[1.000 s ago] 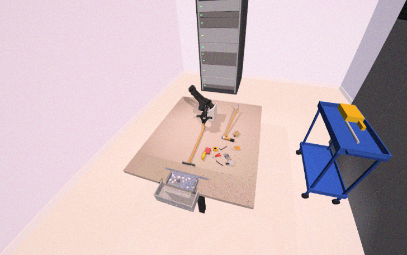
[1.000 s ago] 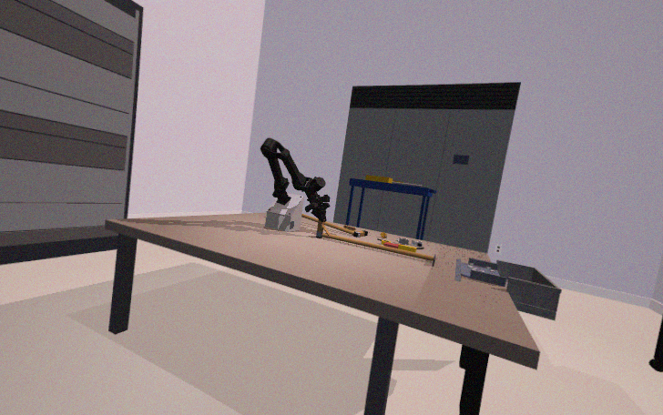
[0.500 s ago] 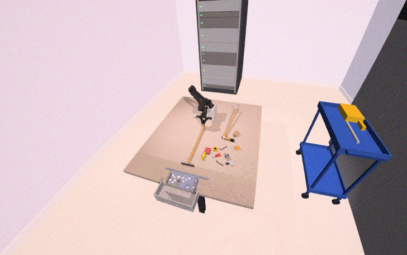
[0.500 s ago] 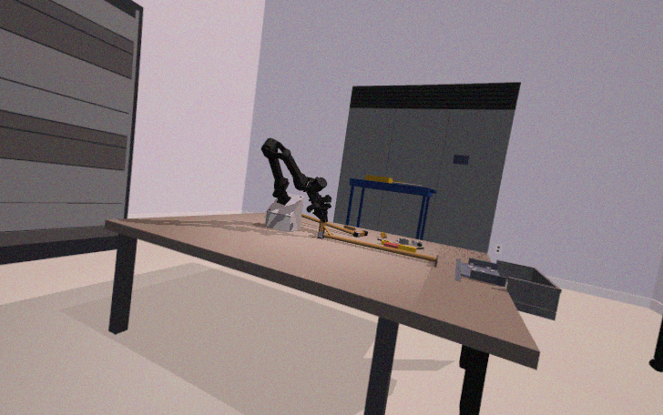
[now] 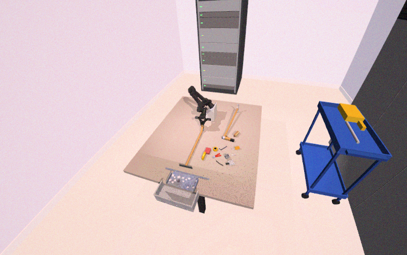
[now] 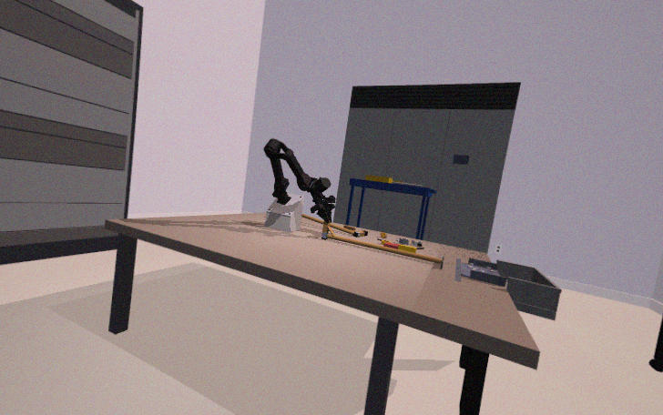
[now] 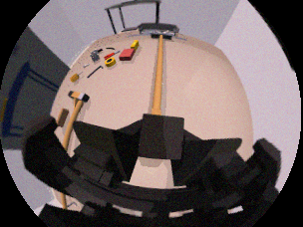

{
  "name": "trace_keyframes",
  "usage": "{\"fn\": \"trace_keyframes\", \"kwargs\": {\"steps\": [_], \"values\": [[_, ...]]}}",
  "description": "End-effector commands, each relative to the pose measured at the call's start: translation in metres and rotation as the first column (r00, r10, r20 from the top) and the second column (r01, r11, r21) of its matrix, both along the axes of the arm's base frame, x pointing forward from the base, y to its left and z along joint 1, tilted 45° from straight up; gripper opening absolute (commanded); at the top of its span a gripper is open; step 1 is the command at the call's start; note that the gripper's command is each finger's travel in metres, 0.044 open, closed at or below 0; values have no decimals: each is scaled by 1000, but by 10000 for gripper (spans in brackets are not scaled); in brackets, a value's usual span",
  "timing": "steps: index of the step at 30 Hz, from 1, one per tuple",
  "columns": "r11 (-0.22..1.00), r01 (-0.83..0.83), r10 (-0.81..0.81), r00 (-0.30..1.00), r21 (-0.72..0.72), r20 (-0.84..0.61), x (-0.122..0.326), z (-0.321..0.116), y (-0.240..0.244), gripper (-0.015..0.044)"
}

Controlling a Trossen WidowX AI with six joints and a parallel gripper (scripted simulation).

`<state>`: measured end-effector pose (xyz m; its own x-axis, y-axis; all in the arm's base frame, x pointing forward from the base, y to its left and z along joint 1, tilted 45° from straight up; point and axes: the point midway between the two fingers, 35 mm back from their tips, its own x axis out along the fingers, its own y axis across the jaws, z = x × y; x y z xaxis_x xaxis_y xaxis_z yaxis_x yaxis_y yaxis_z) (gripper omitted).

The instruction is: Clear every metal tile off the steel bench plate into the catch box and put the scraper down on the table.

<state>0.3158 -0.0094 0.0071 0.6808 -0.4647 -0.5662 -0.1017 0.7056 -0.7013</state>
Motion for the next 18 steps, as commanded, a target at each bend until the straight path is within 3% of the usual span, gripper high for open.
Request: {"fn": "trace_keyframes", "kwargs": {"steps": [1, 18], "values": [[1000, -7, 7, 1000, 8, 14, 10, 4, 3, 0], [1000, -2, 2, 1000, 6, 21, 38, 7, 6, 0]]}}
